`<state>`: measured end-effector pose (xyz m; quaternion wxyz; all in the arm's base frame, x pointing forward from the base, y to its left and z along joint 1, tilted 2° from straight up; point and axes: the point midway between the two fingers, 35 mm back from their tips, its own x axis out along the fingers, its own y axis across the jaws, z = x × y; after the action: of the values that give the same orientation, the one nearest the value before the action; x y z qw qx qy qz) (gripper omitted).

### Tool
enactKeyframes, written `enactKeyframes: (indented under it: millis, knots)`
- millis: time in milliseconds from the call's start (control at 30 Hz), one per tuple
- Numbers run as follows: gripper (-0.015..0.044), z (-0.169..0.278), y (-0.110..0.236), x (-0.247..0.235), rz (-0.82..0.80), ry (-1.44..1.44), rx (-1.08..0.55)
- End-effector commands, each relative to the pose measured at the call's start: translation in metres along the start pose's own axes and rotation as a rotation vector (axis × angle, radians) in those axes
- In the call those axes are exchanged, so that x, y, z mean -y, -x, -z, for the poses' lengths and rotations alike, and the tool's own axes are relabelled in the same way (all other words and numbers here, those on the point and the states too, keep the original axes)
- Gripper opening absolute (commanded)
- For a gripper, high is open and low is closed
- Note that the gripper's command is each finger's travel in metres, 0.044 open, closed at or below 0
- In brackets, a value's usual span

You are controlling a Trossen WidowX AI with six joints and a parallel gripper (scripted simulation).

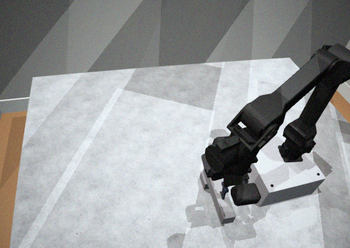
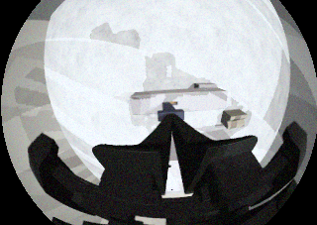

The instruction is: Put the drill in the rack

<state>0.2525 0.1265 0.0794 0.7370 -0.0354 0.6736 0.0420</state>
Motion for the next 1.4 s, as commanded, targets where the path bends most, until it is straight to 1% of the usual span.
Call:
enactKeyframes:
  millis: [0, 533, 600, 667, 833, 967, 1033, 1100, 1367]
  knots:
    - [0.0, 0.006, -0.017, -0.004, -0.007, 0.006, -0.037]
    - [0.0, 0.007, -0.027, -0.006, -0.007, 0.006, -0.037]
    - [0.0052, 0.005, -0.021, -0.006, -0.007, 0.006, -0.037]
    - [0.0105, 0.001, -0.007, -0.007, -0.007, 0.006, -0.037]
    - [0.0236, -0.004, 0.048, -0.005, -0.007, 0.006, -0.036]
    - [0.0341, -0.004, 0.05, -0.005, -0.007, 0.006, -0.036]
    - [0.0394, -0.005, 0.041, -0.002, -0.01, 0.035, -0.023]
    - [0.044, -0.008, 0.033, 0.008, -0.01, 0.133, -0.022]
    - [0.044, -0.013, -0.01, 0.065, -0.009, 0.698, -0.025]
